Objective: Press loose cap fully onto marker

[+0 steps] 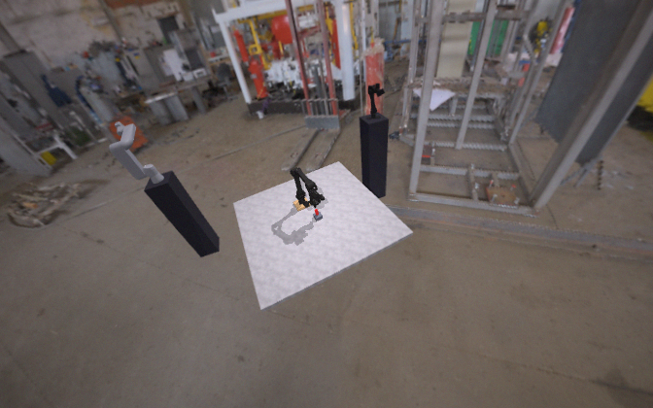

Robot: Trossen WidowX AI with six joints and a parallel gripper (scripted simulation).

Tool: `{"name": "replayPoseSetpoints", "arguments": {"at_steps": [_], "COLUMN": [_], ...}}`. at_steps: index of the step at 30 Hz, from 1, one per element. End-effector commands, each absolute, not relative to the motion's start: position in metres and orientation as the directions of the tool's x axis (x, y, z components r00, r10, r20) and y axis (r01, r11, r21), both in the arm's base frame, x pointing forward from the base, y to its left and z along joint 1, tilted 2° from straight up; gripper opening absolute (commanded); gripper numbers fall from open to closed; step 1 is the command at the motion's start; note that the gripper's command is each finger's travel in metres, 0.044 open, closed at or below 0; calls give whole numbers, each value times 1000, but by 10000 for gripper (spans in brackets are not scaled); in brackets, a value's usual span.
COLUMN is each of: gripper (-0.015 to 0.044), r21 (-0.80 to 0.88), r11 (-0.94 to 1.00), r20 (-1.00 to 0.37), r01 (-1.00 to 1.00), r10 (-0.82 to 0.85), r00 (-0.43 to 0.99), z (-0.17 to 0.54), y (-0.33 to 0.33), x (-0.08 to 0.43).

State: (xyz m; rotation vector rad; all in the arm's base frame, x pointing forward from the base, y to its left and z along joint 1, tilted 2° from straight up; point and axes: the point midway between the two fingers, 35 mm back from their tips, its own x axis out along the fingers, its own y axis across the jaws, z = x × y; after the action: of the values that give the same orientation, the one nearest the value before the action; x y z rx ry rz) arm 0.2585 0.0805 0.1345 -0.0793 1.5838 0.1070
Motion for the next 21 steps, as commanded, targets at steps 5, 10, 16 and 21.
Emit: {"name": "replayPoseSetpoints", "arguments": {"at_steps": [5,10,16,21], "gripper": [0,0,0,0], "r21": [22,22,22,22], "r11": [992,992,992,992], "r20": [-1000,-1000,-1000,-1000], "r01": [-122,-122,-122,-122], "r10": [21,21,21,21], "r00": [-15,-15,-15,-15], "z": [126,119,110,103], "y": [81,81,81,82], "x": [259,259,258,258]}}
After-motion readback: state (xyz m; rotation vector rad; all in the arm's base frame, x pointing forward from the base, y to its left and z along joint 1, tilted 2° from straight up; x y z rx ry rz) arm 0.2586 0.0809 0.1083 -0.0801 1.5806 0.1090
